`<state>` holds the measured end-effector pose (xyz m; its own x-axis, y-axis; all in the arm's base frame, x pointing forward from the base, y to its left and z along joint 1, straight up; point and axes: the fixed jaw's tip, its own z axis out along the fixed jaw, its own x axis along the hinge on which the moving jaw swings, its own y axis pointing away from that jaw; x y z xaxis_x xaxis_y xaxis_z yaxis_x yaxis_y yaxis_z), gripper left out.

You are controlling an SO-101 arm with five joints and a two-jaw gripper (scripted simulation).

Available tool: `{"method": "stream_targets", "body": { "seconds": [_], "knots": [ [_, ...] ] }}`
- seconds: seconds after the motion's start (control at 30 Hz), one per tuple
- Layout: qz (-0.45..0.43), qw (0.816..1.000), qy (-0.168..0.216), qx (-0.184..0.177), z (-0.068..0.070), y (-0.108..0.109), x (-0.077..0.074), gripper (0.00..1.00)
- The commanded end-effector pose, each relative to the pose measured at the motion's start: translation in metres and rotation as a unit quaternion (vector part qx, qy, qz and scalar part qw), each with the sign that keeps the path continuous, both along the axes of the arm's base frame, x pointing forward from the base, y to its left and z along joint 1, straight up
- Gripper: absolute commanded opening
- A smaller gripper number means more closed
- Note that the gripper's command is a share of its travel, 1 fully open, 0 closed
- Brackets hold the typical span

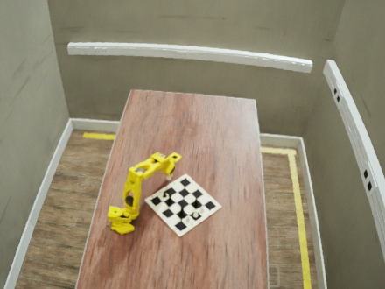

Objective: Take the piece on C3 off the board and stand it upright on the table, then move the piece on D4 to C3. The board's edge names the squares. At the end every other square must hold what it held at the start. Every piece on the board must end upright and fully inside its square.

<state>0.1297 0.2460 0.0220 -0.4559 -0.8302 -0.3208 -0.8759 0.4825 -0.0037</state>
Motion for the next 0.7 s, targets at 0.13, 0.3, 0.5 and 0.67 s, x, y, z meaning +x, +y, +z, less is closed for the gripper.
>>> {"method": "stream_targets", "body": {
  "seconds": [0.13, 0.3, 0.5, 0.67],
  "knots": [
    [0.004, 1.000, 0.008, -0.015, -0.0062, -0.0039, -0.0041, 0.00],
    [0.004, 1.000, 0.008, -0.015, -0.0059, -0.0038, -0.0040, 0.00],
    [0.004, 1.000, 0.008, -0.015, -0.0054, -0.0037, -0.0038, 0.00],
    [0.004, 1.000, 0.008, -0.015, -0.0045, -0.0035, -0.0035, 0.00]
  ]
}}
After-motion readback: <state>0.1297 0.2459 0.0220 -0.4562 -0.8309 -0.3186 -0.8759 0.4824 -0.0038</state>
